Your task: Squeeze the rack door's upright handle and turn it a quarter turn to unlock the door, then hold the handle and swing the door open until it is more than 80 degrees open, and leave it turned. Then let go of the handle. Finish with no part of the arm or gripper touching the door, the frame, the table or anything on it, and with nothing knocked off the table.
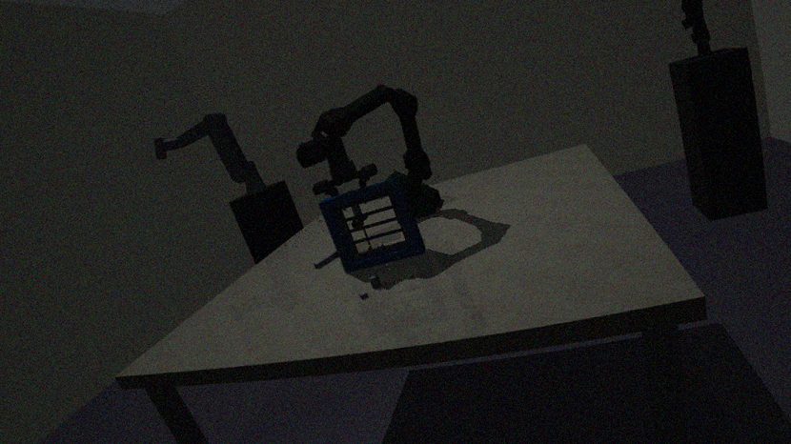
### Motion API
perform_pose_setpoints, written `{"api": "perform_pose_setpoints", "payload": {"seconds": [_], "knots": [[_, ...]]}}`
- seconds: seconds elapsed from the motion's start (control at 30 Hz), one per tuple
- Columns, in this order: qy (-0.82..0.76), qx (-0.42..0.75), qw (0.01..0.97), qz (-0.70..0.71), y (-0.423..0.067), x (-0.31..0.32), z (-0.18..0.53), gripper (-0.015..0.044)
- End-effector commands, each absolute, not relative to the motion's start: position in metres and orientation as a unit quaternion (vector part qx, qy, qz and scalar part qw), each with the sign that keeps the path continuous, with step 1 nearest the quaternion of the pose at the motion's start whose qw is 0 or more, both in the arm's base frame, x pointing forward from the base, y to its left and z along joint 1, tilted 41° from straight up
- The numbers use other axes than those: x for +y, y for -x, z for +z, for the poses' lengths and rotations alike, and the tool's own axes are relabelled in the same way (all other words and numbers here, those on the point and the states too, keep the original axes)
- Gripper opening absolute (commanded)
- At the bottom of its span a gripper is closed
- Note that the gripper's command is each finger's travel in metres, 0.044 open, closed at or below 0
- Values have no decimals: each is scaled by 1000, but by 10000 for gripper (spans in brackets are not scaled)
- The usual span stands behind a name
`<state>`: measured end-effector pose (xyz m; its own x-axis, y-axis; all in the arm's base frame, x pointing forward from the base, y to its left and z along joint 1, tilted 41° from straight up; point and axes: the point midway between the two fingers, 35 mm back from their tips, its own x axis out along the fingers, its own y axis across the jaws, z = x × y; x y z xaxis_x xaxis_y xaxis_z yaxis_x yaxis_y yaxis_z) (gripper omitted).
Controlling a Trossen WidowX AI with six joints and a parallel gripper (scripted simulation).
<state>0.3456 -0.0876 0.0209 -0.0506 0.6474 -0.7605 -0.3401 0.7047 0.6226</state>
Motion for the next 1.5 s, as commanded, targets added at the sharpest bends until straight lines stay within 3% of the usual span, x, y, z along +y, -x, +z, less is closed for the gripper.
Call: {"api": "perform_pose_setpoints", "payload": {"seconds": [0.0,0.43,0.9,1.1,1.33,1.47], "knots": [[-62,592,686,419,-345,-87,21,295],[158,428,670,585,-345,-87,21,295],[374,207,579,695,-346,-87,21,295],[383,195,572,698,-346,-87,21,295],[383,195,572,698,-346,-87,21,111],[383,195,572,698,-346,-87,21,85]]}}
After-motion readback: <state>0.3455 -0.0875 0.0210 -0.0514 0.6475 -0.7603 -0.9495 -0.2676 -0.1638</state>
